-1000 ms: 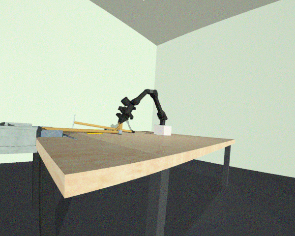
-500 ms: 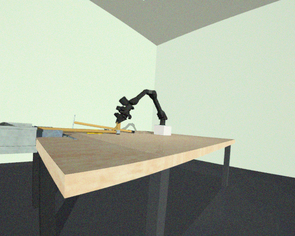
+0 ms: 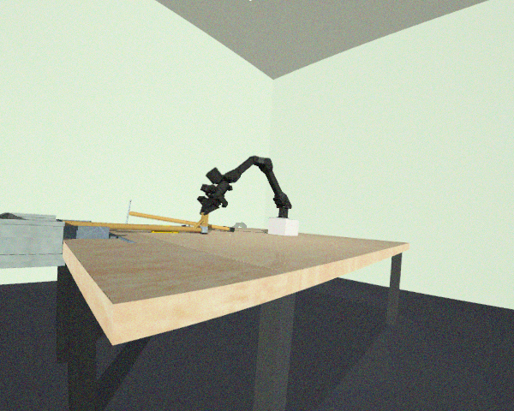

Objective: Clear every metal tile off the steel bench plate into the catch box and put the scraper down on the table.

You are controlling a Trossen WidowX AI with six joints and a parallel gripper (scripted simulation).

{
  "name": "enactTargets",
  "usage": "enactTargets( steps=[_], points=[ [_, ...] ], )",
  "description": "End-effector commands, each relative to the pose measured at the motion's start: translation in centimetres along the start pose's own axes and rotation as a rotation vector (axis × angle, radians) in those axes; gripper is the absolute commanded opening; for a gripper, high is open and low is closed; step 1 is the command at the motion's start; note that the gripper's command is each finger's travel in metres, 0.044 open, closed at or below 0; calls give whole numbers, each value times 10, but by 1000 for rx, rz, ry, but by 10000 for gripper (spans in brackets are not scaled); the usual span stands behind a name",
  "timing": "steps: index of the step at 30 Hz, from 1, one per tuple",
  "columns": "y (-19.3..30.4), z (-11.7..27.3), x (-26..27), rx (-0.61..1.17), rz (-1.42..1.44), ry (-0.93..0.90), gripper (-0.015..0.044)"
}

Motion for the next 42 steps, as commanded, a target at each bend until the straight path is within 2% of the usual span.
enactTargets(
  steps=[1, 42],
  points=[
    [0, 0, 0, 0, 0, 0, 0],
    [25, 29, -7, -5, -2, 1, 0]
  ],
)
Point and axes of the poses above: the point midway between the two fingers, 35 mm back from their tips, its own z axis back along the fingers, its own x axis across the jaws, y = z × x, the point moved 8 cm from there along z, back along the fingers, and after that the axes turned 4 degrees about -z, right-handed, at the moved point
